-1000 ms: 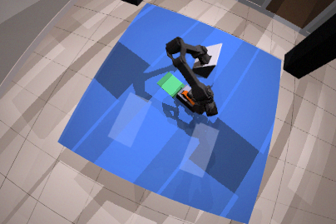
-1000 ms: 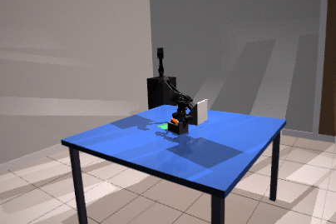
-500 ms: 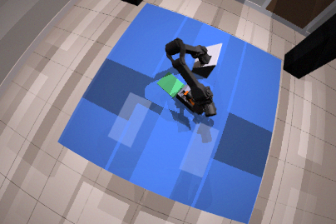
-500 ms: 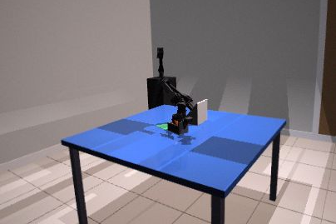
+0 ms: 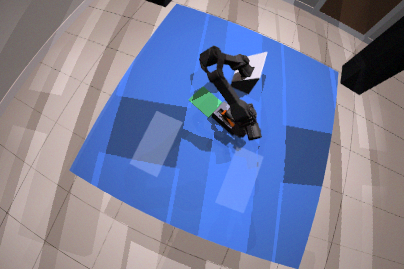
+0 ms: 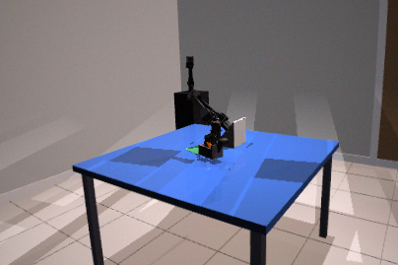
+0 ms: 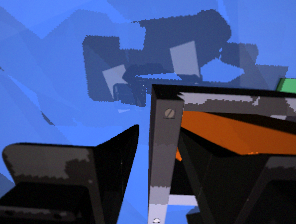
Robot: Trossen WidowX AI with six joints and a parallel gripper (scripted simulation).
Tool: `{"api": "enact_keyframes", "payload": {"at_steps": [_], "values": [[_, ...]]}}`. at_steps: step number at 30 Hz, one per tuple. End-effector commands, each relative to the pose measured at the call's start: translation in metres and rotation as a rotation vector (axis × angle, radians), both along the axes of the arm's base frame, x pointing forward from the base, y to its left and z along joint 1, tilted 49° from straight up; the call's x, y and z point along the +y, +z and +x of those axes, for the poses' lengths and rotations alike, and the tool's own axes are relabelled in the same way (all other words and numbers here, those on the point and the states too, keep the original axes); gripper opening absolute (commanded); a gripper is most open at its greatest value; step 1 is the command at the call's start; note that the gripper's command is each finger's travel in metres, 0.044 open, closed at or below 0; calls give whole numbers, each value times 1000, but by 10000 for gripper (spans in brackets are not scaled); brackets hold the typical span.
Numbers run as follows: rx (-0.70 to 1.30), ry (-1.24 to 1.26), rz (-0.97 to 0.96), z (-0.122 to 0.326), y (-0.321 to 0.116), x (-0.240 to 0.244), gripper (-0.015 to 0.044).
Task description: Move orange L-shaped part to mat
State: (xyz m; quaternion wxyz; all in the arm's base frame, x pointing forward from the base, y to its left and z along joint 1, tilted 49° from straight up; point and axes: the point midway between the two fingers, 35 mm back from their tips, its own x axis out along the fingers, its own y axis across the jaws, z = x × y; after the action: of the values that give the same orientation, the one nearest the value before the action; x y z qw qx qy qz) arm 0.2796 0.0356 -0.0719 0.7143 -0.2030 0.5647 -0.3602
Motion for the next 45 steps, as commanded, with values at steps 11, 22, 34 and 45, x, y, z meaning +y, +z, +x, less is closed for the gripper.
{"api": "enact_keyframes", "payload": {"at_steps": [11,22,34,45], "values": [[0,3,7,-3,42,54,180],[-9,20,11,-10,69,79,180],[-9,20,11,-10,69,79,180],[24,49,6,-10,71,77,233]]}}
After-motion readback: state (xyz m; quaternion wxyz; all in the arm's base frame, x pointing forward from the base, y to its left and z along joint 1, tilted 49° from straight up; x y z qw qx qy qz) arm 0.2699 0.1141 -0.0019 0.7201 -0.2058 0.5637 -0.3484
